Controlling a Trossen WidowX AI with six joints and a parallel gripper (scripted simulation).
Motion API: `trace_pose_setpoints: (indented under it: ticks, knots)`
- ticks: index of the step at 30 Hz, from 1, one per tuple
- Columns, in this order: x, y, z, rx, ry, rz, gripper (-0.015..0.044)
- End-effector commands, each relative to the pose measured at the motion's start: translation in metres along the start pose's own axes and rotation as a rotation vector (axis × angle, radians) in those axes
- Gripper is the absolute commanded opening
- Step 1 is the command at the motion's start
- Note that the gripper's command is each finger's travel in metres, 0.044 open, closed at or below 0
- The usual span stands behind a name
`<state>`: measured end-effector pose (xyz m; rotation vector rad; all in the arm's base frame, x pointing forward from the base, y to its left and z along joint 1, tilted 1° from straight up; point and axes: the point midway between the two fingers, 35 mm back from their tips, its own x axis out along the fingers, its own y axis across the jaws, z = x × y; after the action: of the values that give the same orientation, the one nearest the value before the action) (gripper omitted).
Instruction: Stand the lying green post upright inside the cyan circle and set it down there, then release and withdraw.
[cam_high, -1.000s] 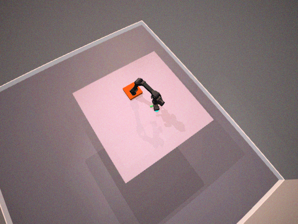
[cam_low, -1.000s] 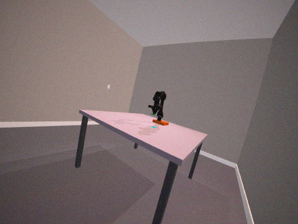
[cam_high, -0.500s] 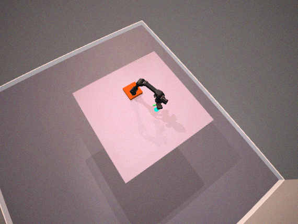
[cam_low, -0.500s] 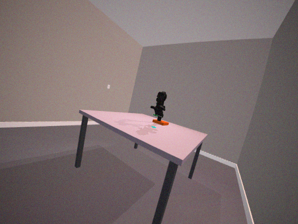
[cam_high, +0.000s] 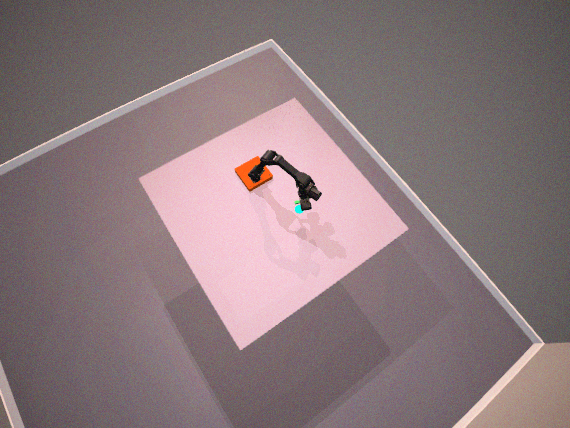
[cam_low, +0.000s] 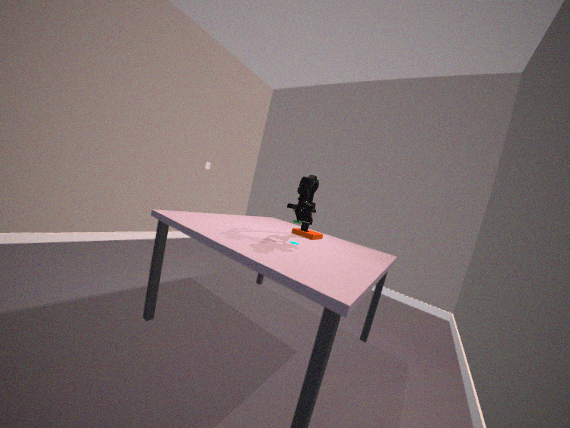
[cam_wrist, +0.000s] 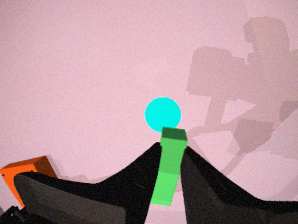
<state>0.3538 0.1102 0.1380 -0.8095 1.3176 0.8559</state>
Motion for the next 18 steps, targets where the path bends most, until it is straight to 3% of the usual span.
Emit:
trace_pose_setpoints:
  ticks: [1, 18]
  knots:
    - [0.004, -0.002, 0.001, 0.019, -0.028, 0.004, 0.0023]
    - [0.016, -0.012, 0.009, 0.076, -0.152, 0.007, 0.0023]
